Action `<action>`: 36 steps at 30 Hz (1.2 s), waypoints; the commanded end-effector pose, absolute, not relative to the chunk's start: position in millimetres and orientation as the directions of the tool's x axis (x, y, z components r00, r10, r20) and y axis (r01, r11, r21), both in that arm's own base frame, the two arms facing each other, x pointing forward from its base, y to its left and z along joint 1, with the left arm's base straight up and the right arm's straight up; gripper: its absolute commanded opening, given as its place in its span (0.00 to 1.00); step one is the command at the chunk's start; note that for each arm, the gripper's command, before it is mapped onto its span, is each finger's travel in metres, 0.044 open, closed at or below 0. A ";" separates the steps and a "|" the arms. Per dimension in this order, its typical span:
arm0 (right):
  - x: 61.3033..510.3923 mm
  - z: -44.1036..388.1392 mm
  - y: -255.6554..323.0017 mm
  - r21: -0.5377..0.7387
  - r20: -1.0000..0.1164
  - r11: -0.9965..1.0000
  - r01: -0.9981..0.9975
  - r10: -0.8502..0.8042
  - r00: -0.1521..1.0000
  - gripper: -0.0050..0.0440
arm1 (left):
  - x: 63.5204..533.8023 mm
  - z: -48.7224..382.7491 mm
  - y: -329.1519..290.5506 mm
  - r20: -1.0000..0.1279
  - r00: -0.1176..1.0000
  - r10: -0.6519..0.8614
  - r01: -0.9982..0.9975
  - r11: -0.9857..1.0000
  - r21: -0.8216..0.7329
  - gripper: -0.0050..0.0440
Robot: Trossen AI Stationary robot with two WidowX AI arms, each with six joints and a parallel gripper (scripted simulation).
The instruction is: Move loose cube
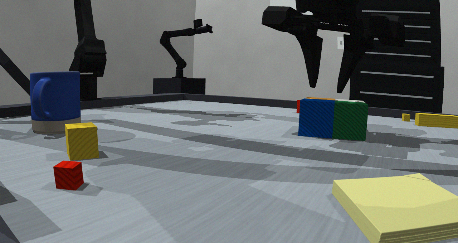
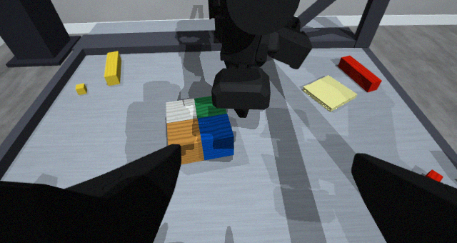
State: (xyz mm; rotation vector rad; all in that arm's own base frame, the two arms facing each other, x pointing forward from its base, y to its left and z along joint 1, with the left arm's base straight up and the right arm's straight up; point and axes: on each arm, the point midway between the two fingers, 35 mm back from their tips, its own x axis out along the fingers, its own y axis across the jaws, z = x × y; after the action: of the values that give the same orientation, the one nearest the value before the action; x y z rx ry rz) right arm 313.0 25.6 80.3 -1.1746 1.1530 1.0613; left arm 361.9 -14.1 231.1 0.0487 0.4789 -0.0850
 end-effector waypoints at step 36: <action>309.3 39.0 25.1 -0.017 -1.000 -0.197 -0.980 0.001 0.017 0.45 | 327.9 226.7 -26.4 -0.467 0.882 -0.067 0.092 0.995 0.029 0.92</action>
State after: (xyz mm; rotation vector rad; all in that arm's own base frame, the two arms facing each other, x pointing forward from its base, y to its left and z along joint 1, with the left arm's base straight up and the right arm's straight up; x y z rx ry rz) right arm 303.6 29.3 34.1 -1.3488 1.1140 1.3628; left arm 330.5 -25.4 219.4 0.0574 0.5127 -0.0872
